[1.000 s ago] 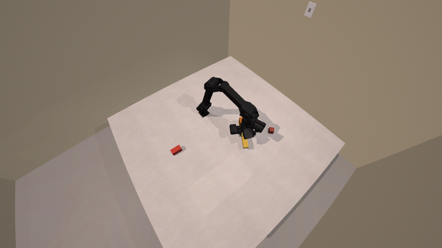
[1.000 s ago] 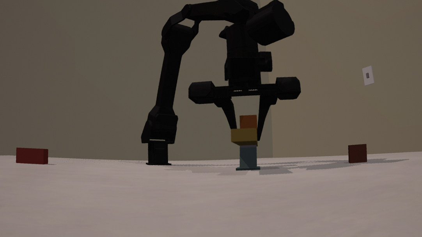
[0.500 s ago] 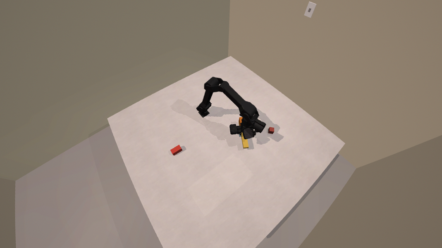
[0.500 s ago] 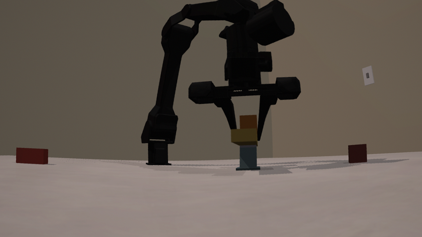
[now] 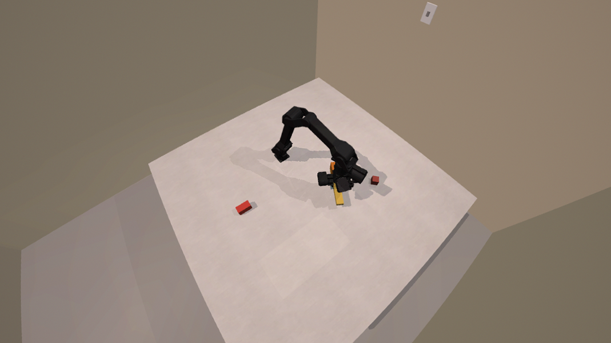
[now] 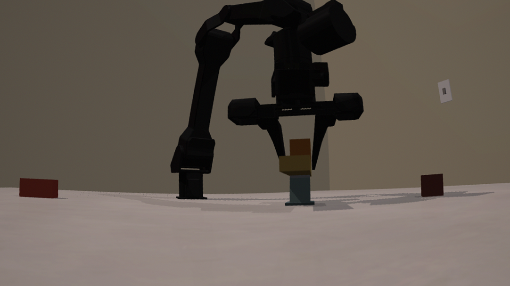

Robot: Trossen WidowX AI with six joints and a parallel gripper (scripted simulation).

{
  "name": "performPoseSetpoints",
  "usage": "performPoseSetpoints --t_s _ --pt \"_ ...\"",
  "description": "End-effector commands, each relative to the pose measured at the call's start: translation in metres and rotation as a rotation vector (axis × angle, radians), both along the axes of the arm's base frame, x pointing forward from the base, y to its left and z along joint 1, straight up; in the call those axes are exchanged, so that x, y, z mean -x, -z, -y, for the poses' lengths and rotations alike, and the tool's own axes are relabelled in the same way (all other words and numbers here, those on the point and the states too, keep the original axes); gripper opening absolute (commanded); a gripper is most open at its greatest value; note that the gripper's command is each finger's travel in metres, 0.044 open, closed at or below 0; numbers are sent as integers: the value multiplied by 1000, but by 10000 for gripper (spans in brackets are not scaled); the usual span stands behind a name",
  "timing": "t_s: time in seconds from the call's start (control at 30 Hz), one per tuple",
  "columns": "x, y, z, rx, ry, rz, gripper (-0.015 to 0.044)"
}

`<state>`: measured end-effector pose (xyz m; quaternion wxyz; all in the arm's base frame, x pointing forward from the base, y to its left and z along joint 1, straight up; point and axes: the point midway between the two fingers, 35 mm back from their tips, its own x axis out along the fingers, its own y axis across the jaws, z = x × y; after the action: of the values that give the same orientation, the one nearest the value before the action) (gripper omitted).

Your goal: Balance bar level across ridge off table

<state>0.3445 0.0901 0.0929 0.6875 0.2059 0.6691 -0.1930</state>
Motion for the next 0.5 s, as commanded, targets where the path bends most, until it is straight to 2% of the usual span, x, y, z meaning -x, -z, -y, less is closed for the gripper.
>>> performPoseSetpoints --t_s 0.0,0.2,0.47 --pt "0 0 0 0 0 0 185" --pt "0 0 0 0 0 0 185" --pt "0 0 0 0 0 0 395"
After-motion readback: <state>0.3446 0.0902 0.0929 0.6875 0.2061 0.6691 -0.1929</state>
